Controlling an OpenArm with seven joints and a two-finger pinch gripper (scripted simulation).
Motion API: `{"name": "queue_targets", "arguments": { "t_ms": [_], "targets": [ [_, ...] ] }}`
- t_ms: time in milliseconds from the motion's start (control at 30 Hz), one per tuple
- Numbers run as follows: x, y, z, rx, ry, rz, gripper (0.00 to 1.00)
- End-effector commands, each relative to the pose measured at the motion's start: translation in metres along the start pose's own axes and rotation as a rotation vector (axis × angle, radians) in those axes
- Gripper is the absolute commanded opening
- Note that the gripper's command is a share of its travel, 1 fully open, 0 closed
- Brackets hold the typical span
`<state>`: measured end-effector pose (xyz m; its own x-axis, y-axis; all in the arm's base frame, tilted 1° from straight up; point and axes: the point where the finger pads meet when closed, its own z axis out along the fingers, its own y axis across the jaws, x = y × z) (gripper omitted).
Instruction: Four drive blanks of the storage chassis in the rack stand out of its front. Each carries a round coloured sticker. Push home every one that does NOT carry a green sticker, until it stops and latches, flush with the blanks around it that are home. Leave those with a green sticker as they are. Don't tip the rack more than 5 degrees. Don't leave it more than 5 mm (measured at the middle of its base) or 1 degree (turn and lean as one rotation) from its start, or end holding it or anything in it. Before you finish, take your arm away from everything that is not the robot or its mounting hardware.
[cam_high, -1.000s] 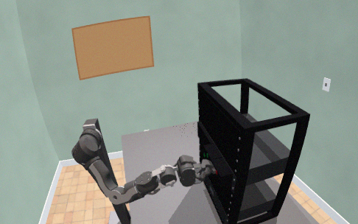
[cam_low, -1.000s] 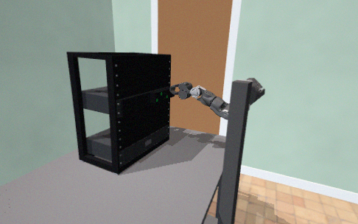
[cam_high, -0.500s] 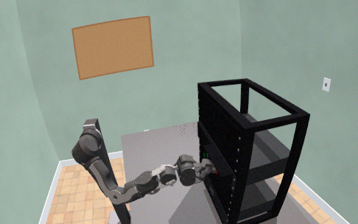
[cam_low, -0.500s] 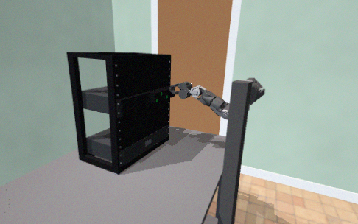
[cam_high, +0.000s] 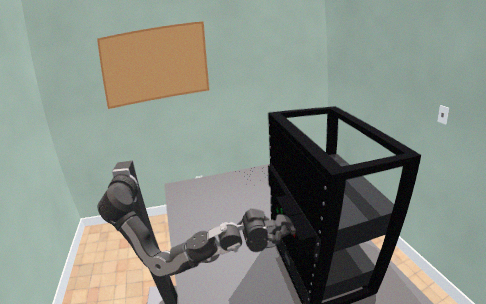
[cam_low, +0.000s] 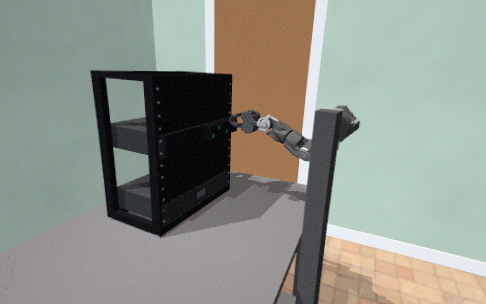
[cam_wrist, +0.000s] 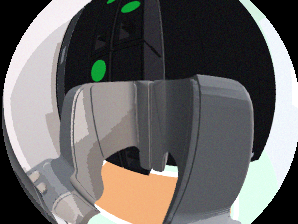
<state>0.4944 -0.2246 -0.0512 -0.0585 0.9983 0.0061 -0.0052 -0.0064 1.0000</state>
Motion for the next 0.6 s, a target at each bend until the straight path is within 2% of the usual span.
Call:
{"name": "queue_targets", "arguments": {
  "t_ms": [0,567],
  "targets": [
    [0.002,0.000,0.001,-0.005,0.007,-0.007,0.00],
    [0.003,0.001,0.011,-0.008,0.007,-0.007,0.00]
  ]
}}
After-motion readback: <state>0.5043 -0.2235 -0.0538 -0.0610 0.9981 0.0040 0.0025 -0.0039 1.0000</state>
